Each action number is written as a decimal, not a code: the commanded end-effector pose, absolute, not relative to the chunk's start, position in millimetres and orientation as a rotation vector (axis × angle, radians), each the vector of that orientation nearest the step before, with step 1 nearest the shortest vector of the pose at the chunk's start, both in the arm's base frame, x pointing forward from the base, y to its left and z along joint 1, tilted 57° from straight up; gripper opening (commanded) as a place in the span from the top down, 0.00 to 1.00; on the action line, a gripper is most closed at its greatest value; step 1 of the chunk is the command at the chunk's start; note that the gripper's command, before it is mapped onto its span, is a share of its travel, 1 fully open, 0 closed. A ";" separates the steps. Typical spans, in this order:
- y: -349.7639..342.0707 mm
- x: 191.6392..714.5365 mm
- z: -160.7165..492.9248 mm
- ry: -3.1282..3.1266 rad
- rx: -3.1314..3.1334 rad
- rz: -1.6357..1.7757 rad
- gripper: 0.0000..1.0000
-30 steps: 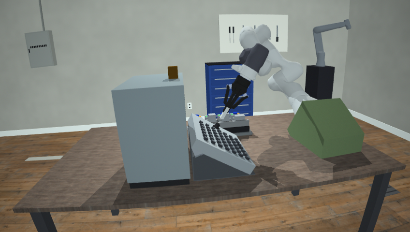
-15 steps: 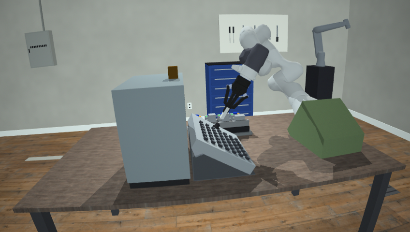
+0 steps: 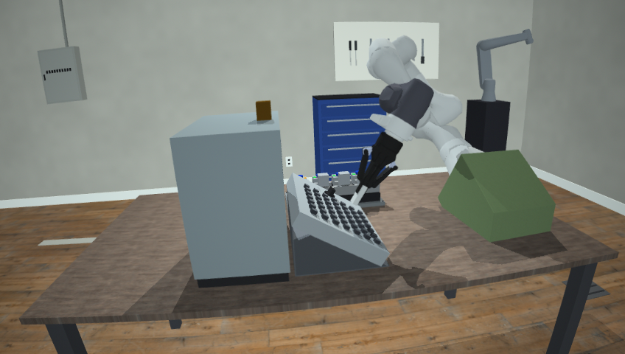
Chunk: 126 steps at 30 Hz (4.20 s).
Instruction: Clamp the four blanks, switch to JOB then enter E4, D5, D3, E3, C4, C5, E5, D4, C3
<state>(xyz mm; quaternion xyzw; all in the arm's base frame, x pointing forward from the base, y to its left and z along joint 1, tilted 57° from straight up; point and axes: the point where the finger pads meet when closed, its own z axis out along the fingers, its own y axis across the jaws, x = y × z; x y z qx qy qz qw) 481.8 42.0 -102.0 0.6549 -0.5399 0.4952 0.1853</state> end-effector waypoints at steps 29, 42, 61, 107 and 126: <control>28.5 495.5 -113.2 -1.567 1.822 1.413 1.00; 28.5 495.6 -113.2 -1.567 1.822 1.413 1.00; 24.0 498.1 -115.7 -1.567 1.822 1.413 1.00; 17.2 502.0 -119.6 -1.567 1.822 1.413 1.00; 25.5 497.3 -114.9 -1.567 1.822 1.413 1.00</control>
